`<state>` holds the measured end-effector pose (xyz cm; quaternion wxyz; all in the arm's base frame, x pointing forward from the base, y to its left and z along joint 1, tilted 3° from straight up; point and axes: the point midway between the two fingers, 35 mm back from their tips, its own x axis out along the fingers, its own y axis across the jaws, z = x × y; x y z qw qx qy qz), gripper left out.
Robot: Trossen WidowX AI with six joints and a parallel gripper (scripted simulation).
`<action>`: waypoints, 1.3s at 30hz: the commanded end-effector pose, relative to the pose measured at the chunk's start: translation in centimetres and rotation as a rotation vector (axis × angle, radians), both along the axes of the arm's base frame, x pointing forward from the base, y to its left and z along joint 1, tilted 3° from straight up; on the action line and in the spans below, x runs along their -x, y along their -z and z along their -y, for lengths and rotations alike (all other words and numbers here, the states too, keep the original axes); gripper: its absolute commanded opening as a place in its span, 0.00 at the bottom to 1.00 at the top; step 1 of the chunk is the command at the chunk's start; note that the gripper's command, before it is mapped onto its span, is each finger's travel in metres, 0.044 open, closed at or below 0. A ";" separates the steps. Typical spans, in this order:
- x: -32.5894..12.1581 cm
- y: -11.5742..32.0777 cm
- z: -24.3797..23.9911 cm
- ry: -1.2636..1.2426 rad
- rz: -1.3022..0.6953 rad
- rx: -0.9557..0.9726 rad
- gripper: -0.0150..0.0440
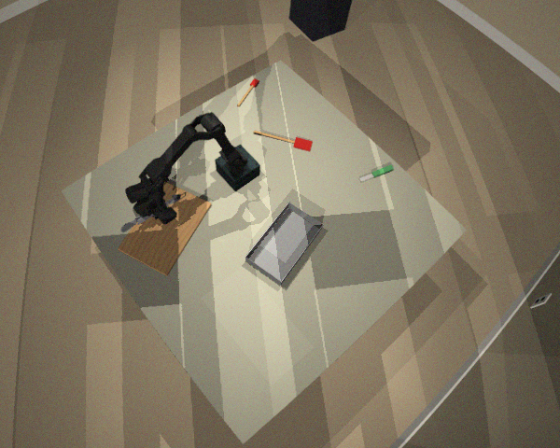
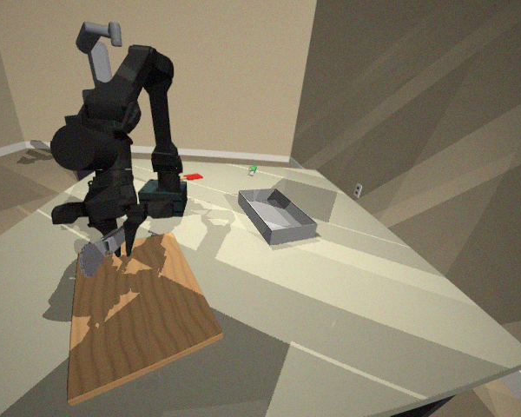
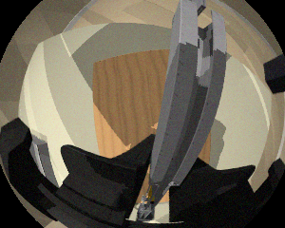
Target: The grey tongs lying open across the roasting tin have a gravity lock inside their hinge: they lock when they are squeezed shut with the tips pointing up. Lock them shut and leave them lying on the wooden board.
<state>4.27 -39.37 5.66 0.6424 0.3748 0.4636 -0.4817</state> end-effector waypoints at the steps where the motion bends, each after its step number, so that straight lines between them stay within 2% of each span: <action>1: 0.0 -0.8 0.4 0.010 0.030 0.087 0.00; 20: 0.4 -2.3 0.4 0.020 0.105 0.380 0.00; 39: 0.6 -4.1 -1.7 0.008 0.185 0.677 0.00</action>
